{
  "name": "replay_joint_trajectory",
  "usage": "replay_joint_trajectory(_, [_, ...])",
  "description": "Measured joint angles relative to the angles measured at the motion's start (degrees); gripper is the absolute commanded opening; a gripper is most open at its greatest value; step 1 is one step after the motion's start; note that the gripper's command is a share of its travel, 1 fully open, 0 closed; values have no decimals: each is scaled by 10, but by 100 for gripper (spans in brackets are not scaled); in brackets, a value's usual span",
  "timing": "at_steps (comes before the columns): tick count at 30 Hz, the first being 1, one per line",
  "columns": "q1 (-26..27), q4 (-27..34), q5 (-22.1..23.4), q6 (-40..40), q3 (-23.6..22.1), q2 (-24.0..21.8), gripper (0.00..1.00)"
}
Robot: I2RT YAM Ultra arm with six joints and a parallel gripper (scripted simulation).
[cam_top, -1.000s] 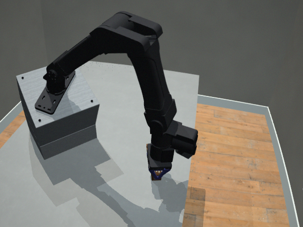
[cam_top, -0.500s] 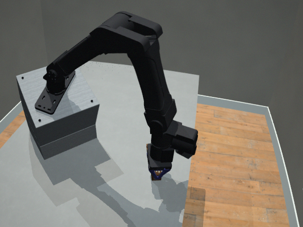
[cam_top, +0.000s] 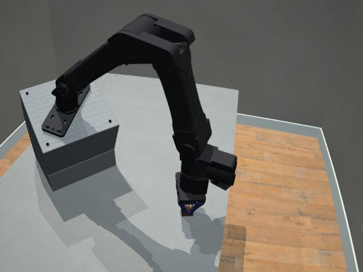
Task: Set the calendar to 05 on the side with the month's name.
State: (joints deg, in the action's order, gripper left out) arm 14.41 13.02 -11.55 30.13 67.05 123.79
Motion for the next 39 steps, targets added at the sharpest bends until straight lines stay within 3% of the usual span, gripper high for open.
replay_joint_trajectory(25, [0,0,0,0,0,0,27])
replay_joint_trajectory(32, [0,0,0,0,0,0,39])
replay_joint_trajectory(39, [0,0,0,0,0,0,43])
